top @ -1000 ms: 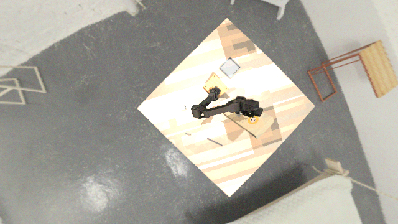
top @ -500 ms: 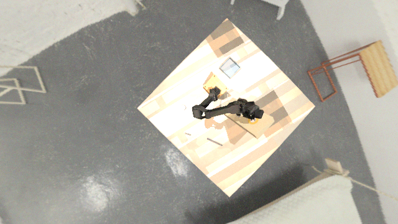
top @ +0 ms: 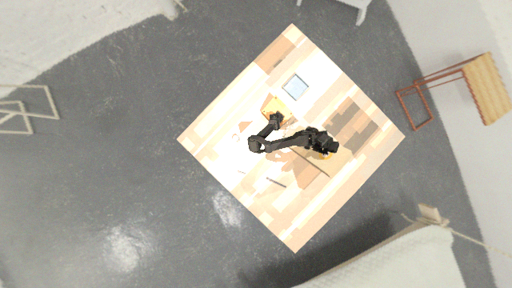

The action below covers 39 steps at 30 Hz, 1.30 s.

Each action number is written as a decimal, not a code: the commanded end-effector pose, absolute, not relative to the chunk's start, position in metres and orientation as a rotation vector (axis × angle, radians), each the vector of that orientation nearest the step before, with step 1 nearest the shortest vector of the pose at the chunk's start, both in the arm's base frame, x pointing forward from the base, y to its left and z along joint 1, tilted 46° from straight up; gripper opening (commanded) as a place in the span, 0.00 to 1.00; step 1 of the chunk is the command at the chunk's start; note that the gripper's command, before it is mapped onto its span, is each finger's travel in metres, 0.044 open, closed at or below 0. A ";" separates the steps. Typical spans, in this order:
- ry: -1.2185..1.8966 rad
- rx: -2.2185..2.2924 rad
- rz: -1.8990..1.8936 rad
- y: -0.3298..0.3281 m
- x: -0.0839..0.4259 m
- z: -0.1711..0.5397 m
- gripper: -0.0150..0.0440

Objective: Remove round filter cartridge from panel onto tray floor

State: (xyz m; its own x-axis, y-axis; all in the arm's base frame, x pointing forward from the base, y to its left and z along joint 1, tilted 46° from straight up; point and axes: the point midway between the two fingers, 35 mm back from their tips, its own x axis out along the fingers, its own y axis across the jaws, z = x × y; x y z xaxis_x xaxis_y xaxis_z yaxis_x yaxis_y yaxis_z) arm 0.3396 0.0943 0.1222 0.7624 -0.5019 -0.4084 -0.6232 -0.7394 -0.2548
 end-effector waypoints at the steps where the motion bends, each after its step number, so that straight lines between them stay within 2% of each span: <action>1: 0.856 -2.583 0.450 0.095 0.340 0.121 0.41; 39: 0.856 -2.583 0.449 0.088 0.351 0.117 0.41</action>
State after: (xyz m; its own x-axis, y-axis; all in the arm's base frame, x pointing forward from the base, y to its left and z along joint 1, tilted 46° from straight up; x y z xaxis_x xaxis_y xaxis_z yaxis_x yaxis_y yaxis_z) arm 0.3490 0.0890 0.1194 0.7647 -0.5001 -0.4064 -0.6212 -0.7398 -0.2586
